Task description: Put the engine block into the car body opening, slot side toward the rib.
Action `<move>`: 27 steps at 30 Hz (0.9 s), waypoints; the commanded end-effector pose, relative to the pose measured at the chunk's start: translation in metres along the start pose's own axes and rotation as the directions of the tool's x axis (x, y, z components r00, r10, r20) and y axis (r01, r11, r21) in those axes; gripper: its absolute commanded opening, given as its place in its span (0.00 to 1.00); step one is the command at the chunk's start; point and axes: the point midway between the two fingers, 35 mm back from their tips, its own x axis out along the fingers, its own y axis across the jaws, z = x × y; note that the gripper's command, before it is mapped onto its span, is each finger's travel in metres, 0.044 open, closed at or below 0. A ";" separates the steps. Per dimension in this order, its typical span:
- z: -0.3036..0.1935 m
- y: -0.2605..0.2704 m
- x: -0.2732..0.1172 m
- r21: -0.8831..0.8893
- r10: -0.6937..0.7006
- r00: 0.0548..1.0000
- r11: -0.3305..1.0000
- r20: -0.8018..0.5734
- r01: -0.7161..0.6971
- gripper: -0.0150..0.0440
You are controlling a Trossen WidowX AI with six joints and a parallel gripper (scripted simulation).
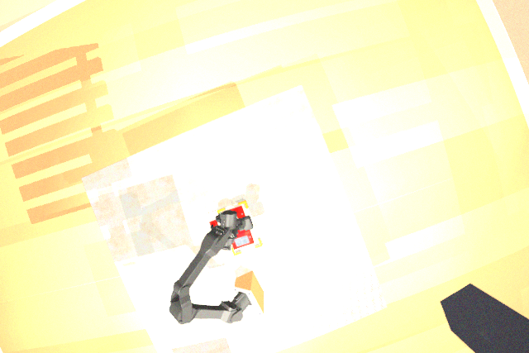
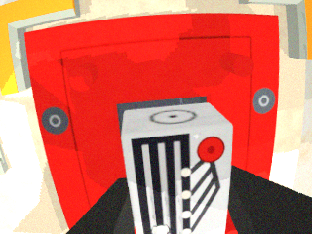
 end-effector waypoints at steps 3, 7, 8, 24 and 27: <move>0.000 0.000 0.002 0.002 0.003 1.000 1.000 0.003 -0.003 0.52; 0.000 0.000 0.003 0.002 0.003 1.000 1.000 0.003 -0.003 0.52; 0.000 0.000 0.003 0.002 0.003 1.000 1.000 0.003 -0.003 0.52; 0.000 0.000 0.003 0.000 0.001 1.000 1.000 0.000 -0.001 1.00; 0.000 0.000 0.003 0.000 0.001 1.000 1.000 0.000 -0.001 1.00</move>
